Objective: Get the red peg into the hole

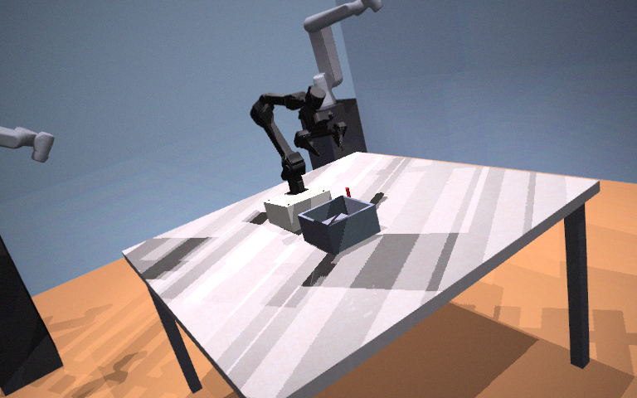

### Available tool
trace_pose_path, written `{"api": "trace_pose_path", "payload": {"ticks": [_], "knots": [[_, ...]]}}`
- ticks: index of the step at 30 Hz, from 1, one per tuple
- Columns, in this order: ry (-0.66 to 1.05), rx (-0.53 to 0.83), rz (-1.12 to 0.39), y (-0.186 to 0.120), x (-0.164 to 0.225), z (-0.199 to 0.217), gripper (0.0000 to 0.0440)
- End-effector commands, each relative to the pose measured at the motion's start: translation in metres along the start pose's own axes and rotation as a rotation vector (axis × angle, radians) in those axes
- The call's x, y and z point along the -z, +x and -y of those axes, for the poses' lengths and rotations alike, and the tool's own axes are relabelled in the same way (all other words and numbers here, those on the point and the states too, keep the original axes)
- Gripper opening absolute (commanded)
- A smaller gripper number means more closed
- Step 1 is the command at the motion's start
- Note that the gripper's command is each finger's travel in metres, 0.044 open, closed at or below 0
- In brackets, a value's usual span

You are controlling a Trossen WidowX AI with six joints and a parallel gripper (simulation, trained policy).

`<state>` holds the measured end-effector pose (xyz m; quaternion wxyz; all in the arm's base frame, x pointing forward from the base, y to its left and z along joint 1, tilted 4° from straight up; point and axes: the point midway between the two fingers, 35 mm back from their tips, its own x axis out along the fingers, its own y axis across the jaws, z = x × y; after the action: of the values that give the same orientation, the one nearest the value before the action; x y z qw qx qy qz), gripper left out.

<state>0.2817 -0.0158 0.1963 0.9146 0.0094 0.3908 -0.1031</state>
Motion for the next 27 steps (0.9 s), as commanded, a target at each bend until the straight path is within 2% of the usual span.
{"api": "trace_pose_path", "payload": {"ticks": [1, 15, 27], "knots": [[0.075, -0.001, -0.127, 0.003, 0.021, -0.012, 0.0440], [0.290, 0.116, -0.518, -0.006, 0.094, -0.053, 0.0440], [0.371, 0.296, -0.721, -0.018, 0.147, -0.084, 0.0440]]}}
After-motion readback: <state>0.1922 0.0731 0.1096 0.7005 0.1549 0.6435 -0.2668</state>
